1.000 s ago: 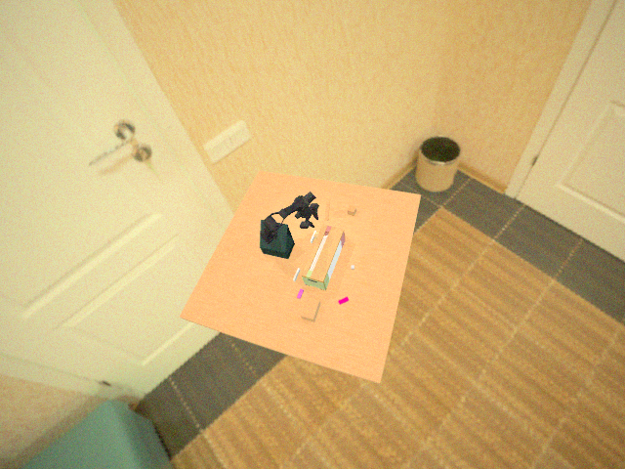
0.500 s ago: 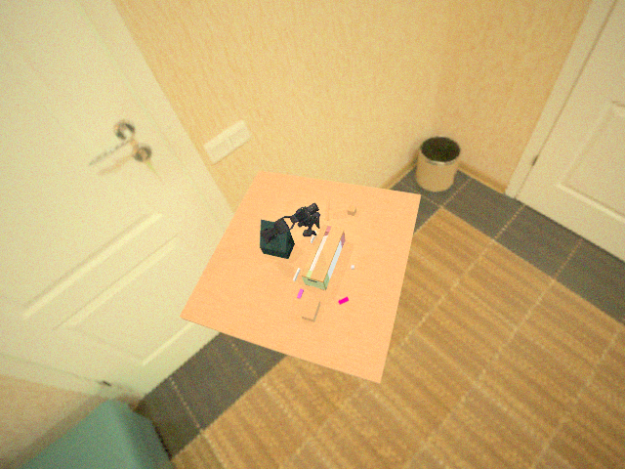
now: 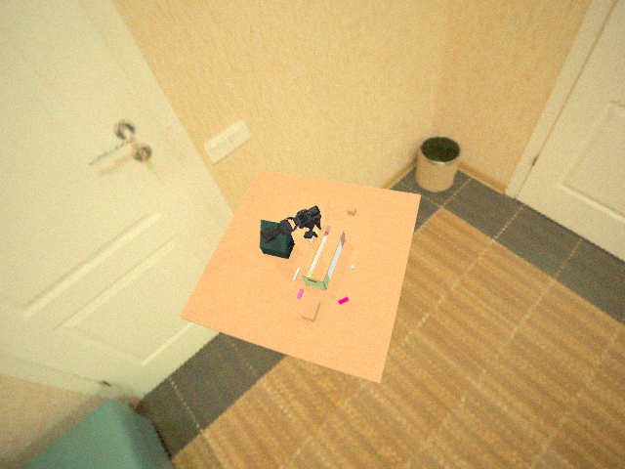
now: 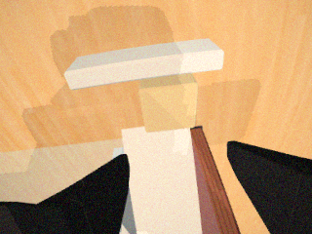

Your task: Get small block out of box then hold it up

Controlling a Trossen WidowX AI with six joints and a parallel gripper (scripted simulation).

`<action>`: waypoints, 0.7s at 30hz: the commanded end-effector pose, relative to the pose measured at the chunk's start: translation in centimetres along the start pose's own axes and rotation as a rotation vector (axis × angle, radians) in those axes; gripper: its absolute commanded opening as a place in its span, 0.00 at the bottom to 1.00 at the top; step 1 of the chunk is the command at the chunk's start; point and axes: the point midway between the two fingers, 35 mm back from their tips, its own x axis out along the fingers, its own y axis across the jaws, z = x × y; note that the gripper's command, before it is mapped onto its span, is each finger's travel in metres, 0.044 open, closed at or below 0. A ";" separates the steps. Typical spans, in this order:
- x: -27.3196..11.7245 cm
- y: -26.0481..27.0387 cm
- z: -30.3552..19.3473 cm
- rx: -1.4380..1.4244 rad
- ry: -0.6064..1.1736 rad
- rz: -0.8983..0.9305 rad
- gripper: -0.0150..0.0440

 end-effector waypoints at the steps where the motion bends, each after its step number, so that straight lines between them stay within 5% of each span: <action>1: 0.6 0.1 0.4 -0.010 0.000 0.006 0.74; 21: 3.4 0.3 1.9 -0.011 0.001 0.011 0.74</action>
